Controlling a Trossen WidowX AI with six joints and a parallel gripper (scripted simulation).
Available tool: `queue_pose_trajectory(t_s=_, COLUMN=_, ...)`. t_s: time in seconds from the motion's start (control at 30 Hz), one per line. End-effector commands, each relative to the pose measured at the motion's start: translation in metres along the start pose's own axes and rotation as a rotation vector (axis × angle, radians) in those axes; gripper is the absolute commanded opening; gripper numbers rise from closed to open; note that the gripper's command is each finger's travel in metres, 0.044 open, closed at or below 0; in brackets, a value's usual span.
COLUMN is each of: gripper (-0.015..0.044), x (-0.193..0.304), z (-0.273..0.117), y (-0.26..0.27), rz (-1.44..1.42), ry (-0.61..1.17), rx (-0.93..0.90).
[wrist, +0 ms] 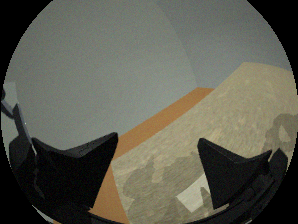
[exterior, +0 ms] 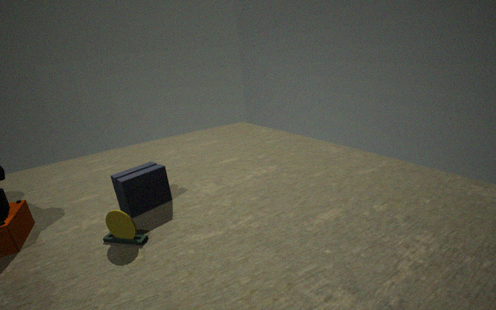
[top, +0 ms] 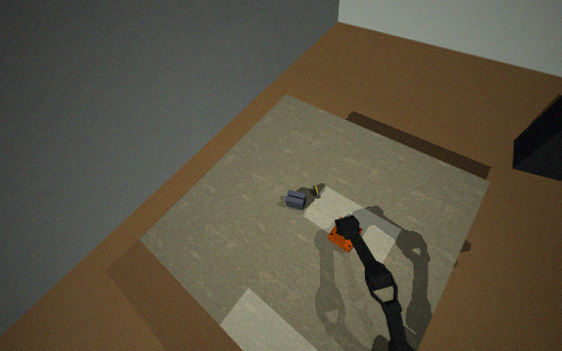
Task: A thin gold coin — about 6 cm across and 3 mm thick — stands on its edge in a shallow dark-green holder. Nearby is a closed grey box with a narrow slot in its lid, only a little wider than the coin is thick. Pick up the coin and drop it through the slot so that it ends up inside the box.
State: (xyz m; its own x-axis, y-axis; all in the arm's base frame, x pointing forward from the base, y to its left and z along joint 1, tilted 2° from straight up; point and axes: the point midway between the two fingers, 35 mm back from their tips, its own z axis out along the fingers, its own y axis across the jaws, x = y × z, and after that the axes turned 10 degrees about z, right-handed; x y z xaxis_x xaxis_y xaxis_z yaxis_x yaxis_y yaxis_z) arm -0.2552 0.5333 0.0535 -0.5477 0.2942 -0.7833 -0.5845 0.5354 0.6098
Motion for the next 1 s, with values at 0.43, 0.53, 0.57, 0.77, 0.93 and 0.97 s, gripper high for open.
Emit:
queue_pose_trajectory(t_s=0.43, gripper=0.0161, x=-0.11, z=0.152, y=-0.082, rz=-0.233, ry=-0.019, rx=0.272)
queue_pose_trajectory(t_s=0.53, gripper=0.0161, x=-0.146, z=0.185, y=-0.113, rz=-0.259, ry=-0.013, rx=0.354)
queue_pose_trajectory(t_s=0.57, gripper=0.0161, x=-0.158, z=0.195, y=-0.125, rz=-0.267, ry=-0.009, rx=0.381)
queue_pose_trajectory(t_s=0.77, gripper=0.0161, x=-0.234, z=0.241, y=-0.201, rz=-0.297, ry=0.019, rx=0.549)
queue_pose_trajectory(t_s=0.93, gripper=0.0161, x=-0.297, z=0.259, y=-0.27, rz=-0.302, ry=0.055, rx=0.69)
queue_pose_trajectory(t_s=0.97, gripper=0.0161, x=-0.309, z=0.26, y=-0.284, rz=-0.3, ry=0.063, rx=0.718)
